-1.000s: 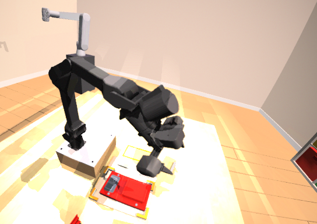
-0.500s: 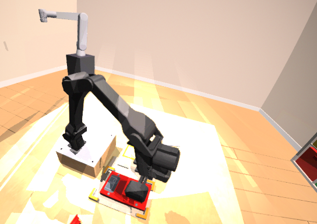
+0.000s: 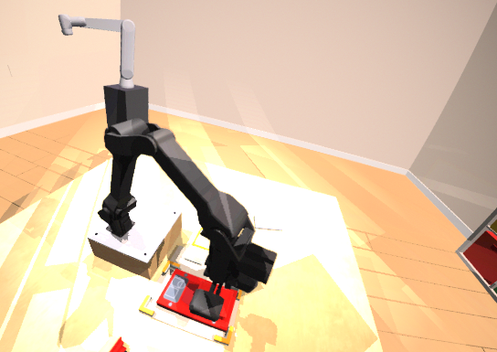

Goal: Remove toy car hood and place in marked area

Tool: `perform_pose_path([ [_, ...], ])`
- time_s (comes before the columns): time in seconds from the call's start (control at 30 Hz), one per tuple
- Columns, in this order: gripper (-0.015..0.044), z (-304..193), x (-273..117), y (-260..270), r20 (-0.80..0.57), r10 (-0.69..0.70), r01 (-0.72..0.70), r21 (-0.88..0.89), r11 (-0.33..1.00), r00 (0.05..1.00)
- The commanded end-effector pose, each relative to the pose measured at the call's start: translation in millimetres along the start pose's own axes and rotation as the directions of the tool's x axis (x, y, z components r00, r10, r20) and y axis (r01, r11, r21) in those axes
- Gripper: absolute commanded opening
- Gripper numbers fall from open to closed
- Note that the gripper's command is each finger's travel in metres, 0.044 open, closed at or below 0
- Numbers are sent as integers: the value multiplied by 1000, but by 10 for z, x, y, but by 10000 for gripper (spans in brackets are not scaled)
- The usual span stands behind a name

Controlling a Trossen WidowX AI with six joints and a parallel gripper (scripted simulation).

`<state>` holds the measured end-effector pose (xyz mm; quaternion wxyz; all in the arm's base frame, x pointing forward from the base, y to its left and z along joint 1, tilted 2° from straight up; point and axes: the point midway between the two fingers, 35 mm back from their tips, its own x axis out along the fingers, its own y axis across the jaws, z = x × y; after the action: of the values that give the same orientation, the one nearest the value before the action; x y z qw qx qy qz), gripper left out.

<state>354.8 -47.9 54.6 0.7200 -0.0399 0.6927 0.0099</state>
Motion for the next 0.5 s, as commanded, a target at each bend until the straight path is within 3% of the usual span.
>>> perform_pose_path([
  [0.0, 440, -15, 44, -1, -10, -3, 3, -6, 1000, 1000],
  [0.47, 440, -13, 134, 2, -10, -3, 3, -6, 1000, 1000],
])
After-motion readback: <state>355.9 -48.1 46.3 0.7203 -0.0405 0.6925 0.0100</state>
